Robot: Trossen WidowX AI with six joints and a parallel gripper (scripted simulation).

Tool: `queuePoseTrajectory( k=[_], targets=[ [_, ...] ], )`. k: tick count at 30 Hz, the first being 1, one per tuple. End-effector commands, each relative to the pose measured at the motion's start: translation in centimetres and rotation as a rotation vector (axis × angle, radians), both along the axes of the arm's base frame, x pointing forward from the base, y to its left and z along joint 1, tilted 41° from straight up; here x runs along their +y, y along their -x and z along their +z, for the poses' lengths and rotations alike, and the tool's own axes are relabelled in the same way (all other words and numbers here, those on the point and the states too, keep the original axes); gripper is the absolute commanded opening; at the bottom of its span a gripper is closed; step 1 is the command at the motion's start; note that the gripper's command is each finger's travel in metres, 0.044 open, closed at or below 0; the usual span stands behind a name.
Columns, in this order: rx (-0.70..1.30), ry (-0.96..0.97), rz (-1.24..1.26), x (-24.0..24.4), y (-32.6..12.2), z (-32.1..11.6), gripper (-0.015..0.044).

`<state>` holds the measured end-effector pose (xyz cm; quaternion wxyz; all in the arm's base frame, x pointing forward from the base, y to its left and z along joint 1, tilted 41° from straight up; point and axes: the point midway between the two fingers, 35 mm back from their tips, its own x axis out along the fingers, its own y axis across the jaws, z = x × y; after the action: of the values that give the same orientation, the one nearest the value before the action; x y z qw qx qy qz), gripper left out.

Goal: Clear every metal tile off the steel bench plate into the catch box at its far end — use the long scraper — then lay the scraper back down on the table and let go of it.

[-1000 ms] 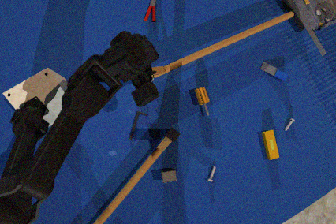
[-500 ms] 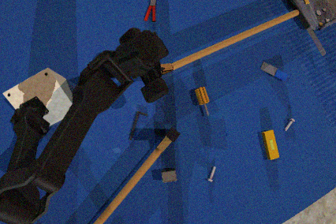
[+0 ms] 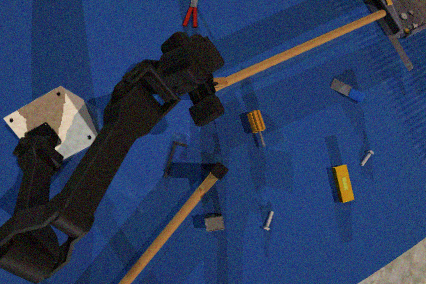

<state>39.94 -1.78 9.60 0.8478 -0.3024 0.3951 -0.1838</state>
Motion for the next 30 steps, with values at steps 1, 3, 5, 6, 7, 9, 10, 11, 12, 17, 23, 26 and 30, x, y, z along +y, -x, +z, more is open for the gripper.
queuePoseTrajectory(
  k=[1, 3, 5, 6, 7, 9, 10, 11, 12, 17, 23, 26, 30],
  targets=[
    [-0.012, -0.003, 0.005, 0.0, -1.0, 0.6, 0.0000],
    [-0.013, -0.003, 0.005, -0.1, -1.3, 0.6, 0.0000],
    [-0.013, -0.003, 0.005, -0.2, -1.7, 0.7, 0.0000],
    [-0.013, -0.003, 0.005, -0.2, -1.8, 0.8, 0.0000],
    [-0.013, -0.003, 0.005, -0.3, -2.0, 0.8, 0.0000],
    [-0.013, -0.003, 0.005, -0.4, -2.4, 0.9, 0.0000],
    [-0.014, -0.003, 0.005, -0.4, -2.5, 1.0, 0.0000],
    [-0.014, -0.003, 0.005, -0.5, -2.7, 1.0, 0.0000],
    [-0.014, -0.003, 0.005, -0.5, -2.9, 1.1, 0.0000],
    [-0.015, -0.002, 0.005, -0.8, -3.8, 1.3, 0.0000],
    [-0.015, -0.002, 0.005, -0.9, -4.3, 1.4, 0.0000],
    [-0.016, -0.002, 0.005, -0.9, -4.8, 1.5, 0.0000],
    [-0.016, -0.002, 0.005, -0.9, -5.4, 1.6, 0.0000]
  ],
)
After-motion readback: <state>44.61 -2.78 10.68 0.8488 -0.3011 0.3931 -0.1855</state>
